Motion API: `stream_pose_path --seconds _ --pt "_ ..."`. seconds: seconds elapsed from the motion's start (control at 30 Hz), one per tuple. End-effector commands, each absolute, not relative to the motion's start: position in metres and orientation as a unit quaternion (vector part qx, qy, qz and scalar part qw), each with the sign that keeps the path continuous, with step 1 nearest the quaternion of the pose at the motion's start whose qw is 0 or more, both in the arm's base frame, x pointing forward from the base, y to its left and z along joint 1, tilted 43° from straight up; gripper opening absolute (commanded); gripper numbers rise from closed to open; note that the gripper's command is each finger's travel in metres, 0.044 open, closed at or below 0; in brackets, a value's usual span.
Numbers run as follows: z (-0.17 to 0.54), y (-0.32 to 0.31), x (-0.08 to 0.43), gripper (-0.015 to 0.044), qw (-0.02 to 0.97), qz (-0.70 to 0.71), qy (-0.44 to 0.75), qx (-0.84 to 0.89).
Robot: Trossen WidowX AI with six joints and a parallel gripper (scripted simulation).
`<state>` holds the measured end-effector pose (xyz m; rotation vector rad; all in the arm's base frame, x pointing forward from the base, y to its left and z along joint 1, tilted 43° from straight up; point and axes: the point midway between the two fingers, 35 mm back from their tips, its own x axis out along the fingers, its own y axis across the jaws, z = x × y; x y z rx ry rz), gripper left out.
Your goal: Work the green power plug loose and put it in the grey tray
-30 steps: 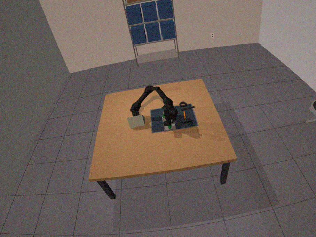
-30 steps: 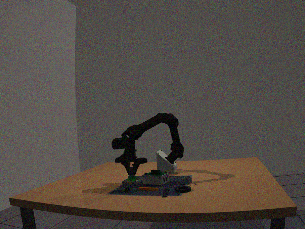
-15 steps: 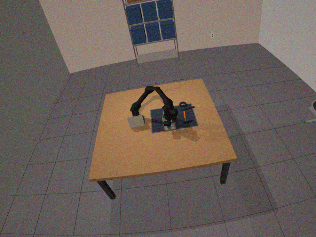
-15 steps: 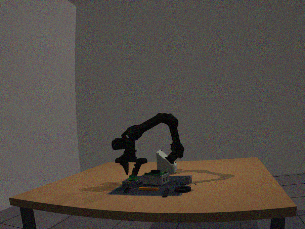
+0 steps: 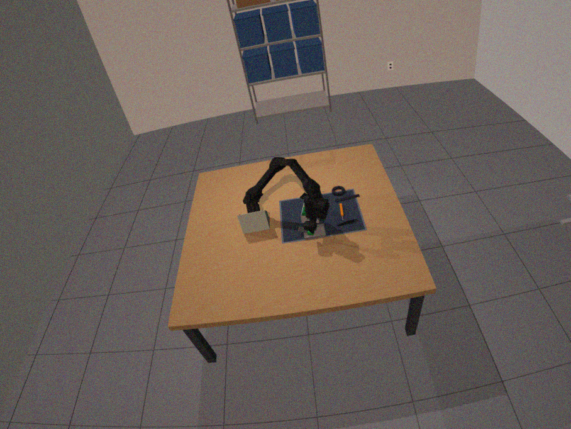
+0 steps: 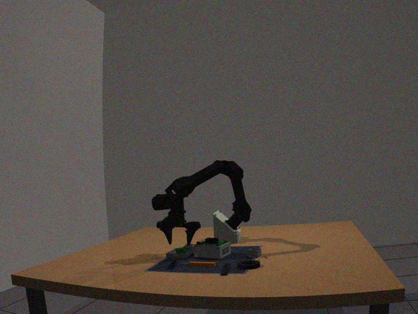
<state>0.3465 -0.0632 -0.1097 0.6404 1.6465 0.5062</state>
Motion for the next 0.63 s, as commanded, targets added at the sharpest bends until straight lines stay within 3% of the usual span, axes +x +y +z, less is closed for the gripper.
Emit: stream_pose_path --seconds 0.0,0.6 --pt "-0.11 -0.063 0.346 0.044 0.607 0.219 0.713 0.276" --pt "-0.043 -0.122 0.356 0.044 0.604 0.218 0.715 0.277"
